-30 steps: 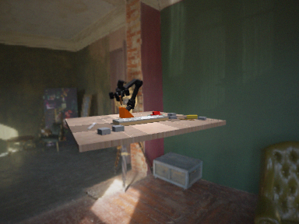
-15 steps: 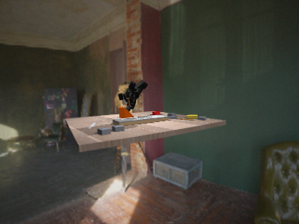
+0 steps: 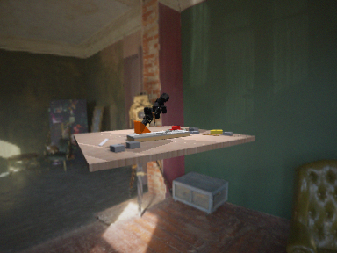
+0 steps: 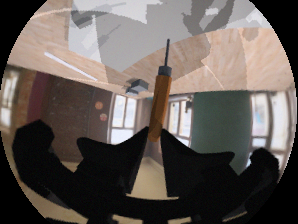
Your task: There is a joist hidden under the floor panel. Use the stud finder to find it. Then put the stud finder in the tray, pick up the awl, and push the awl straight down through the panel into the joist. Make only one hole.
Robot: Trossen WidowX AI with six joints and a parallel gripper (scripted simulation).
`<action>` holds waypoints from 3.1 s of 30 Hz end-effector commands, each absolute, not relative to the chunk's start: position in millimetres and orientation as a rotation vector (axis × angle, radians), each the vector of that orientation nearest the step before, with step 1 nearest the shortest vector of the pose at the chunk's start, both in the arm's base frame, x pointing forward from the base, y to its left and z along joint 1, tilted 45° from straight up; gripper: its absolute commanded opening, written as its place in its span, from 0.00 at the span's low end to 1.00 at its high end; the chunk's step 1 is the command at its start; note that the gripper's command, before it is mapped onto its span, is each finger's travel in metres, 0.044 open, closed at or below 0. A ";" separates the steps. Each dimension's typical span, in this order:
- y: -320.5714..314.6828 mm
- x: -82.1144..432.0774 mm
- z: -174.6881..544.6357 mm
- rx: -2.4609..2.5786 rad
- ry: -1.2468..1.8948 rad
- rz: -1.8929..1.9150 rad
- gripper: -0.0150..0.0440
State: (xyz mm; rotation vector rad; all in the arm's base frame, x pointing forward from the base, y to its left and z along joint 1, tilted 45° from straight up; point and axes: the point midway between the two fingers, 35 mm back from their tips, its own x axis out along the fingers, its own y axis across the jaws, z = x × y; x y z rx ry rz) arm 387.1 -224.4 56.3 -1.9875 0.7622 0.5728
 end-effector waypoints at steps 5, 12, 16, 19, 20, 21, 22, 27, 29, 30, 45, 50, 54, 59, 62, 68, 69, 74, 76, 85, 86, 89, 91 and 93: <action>-187.2 390.5 82.2 -1.994 0.872 0.551 0.25; -156.7 387.2 103.9 -2.012 0.949 0.516 0.25; -139.9 382.8 116.9 -2.025 0.989 0.487 0.25; -127.8 378.3 126.8 -2.036 1.016 0.461 0.25; -123.8 376.7 130.2 -2.040 1.025 0.451 0.25; -119.9 374.9 133.6 -2.044 1.034 0.441 0.25; -116.1 373.0 137.0 -2.048 1.042 0.431 0.25; -97.7 362.2 154.3 -2.069 1.078 0.373 0.25; -90.8 357.2 161.4 -2.078 1.091 0.347 0.25; -87.4 354.6 164.9 -2.082 1.096 0.333 0.25; -64.3 332.8 191.3 -2.114 1.128 0.219 0.25; -61.8 333.6 188.7 -2.113 1.129 0.220 0.25; -59.1 334.4 185.9 -2.112 1.129 0.221 0.25; -55.8 335.2 182.4 -2.112 1.129 0.221 0.25; -53.8 335.7 180.4 -2.111 1.129 0.221 0.25; -49.8 336.6 176.2 -2.111 1.129 0.222 0.25; -49.1 336.8 175.5 -2.111 1.129 0.222 0.25; -45.8 337.4 172.1 -2.111 1.129 0.222 0.25; -44.4 337.6 170.8 -2.111 1.129 0.222 0.25; -38.4 338.5 164.7 -2.111 1.128 0.221 0.25; -38.2 338.6 164.5 -2.111 1.128 0.221 0.25; -36.6 339.0 162.8 -2.111 1.128 0.222 0.25; -34.7 339.5 160.9 -2.110 1.128 0.222 0.25; -32.4 340.0 158.5 -2.110 1.128 0.222 0.25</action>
